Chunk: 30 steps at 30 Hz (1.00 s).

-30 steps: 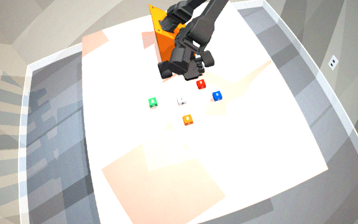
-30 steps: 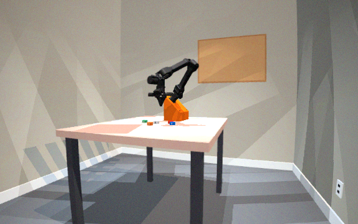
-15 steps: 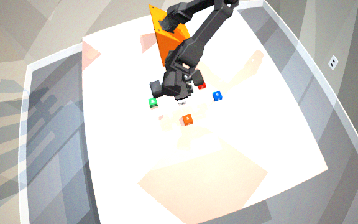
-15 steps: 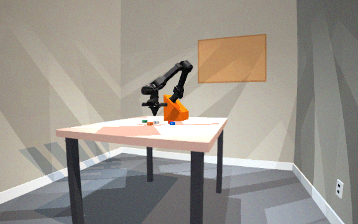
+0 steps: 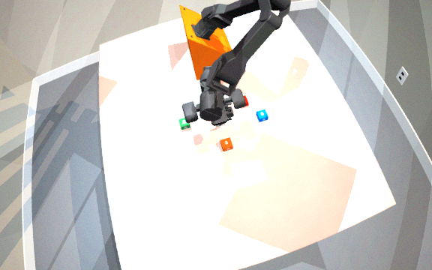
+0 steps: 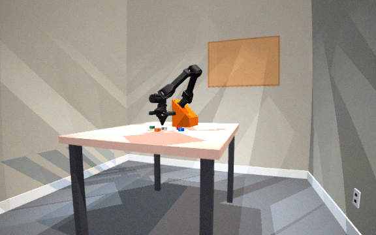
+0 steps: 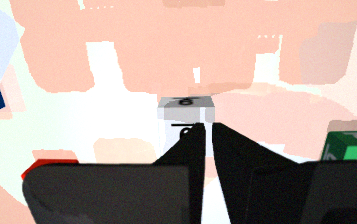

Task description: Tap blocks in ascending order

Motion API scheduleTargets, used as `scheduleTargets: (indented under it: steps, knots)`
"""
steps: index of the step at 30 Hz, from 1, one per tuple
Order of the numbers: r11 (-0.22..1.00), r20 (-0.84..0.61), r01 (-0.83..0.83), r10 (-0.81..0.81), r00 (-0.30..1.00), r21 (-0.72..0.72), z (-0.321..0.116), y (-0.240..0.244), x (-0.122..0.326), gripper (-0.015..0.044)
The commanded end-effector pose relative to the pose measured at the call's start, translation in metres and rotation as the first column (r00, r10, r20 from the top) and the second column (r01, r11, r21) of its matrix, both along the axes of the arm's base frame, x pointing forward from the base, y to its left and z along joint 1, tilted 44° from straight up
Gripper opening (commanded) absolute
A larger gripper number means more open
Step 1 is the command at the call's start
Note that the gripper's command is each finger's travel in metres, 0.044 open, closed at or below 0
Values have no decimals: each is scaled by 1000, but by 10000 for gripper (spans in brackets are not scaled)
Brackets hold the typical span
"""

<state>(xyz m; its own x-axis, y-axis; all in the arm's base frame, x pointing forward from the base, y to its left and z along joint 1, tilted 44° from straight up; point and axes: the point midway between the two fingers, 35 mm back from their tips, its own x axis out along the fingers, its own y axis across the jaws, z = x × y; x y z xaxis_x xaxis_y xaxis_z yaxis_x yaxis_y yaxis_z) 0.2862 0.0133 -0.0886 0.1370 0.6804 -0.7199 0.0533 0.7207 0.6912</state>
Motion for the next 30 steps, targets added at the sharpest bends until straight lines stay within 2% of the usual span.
scheduleTargets:
  steps: [1, 12, 19, 22, 30]
  knots:
    - [1000, -8, 4, -3, 1000, 8, -5, 5, -1, 20]
    - [1000, -8, 3, -3, 1000, 9, -11, 12, 0, 20]
    - [1000, -8, 3, -3, 1000, 8, 11, -9, -4, 20]
    - [1000, -10, 3, -3, 1000, 2, 29, -2, 3, 99]
    - [1000, -10, 3, -4, 1000, -10, 137, 54, 10, 309]
